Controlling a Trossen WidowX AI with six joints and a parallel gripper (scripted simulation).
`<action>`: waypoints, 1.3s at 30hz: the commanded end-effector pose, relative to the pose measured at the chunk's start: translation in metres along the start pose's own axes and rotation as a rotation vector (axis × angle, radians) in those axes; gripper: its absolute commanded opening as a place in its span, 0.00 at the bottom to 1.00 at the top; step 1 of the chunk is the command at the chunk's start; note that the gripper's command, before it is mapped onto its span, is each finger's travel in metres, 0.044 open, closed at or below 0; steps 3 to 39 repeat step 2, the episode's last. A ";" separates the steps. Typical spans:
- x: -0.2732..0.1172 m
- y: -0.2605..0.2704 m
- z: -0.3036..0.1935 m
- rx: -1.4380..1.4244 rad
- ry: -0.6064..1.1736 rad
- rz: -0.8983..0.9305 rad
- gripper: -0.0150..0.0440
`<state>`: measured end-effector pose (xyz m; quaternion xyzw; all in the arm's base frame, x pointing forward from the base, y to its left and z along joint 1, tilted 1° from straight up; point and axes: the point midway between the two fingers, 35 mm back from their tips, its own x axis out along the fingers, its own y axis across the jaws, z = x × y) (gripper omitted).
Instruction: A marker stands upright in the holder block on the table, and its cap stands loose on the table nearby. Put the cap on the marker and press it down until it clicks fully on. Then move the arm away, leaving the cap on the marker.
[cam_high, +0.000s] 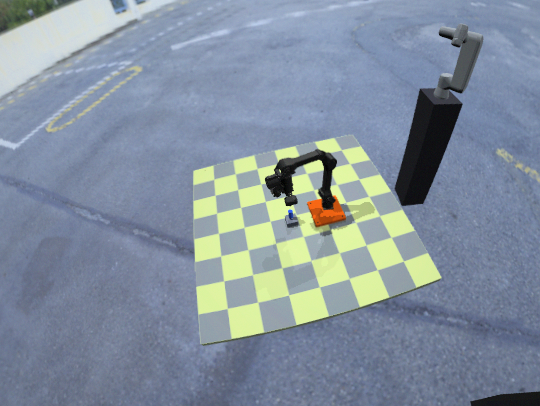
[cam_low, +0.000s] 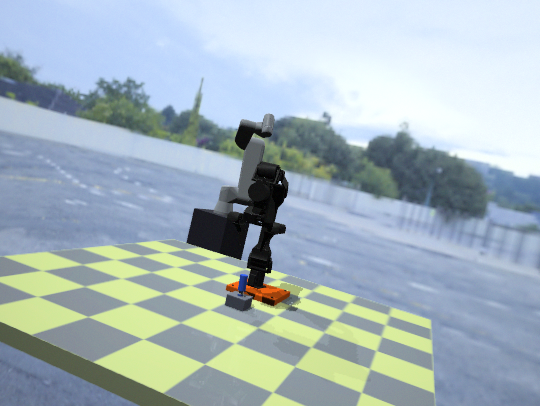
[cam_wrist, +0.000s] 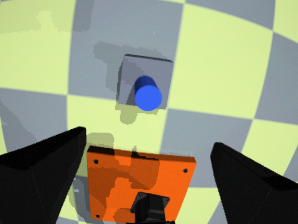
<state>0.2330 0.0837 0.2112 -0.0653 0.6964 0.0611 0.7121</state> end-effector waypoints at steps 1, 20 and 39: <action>0.000 0.000 0.000 0.003 0.003 -0.001 1.00; 0.000 0.000 0.000 0.003 0.003 -0.001 1.00; 0.000 0.000 0.000 0.003 0.003 -0.001 1.00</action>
